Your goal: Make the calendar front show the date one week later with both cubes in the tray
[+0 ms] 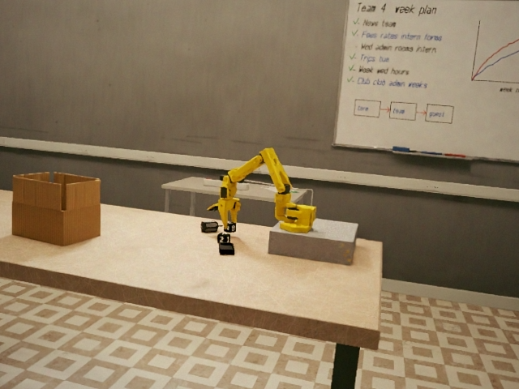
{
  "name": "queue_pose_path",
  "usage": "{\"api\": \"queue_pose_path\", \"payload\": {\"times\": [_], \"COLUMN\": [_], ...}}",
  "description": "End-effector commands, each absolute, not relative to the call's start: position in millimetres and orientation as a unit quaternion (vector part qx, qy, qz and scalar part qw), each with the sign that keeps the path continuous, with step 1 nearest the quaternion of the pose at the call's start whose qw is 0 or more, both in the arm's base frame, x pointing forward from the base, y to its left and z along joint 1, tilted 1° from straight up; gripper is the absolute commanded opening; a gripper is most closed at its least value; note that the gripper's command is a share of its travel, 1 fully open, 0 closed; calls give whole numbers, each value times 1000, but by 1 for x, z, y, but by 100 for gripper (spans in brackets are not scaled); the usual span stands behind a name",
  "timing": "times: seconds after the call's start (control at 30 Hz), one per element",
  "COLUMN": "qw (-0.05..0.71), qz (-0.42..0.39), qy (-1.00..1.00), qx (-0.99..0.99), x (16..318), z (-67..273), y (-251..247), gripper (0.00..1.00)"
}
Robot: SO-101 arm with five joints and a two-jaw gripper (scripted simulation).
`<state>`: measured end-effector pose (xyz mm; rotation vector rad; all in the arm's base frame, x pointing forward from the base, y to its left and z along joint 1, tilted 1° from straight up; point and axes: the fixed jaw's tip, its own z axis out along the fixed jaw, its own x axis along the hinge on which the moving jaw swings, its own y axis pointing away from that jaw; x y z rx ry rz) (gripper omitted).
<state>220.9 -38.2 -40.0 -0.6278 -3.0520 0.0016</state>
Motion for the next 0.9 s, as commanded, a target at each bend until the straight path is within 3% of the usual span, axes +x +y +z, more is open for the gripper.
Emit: {"api": "queue_pose_path", "payload": {"times": [0.0, 0.6, 0.87], "qw": [9, 7, -43], "qz": [0, 0, 1], "qy": [-980, -980, -980], "qx": [-199, -199, -192], "x": [222, 221, 224], "z": [-28, -9, -12], "y": [-40, -39, -40], "gripper": [0, 0, 0]}}
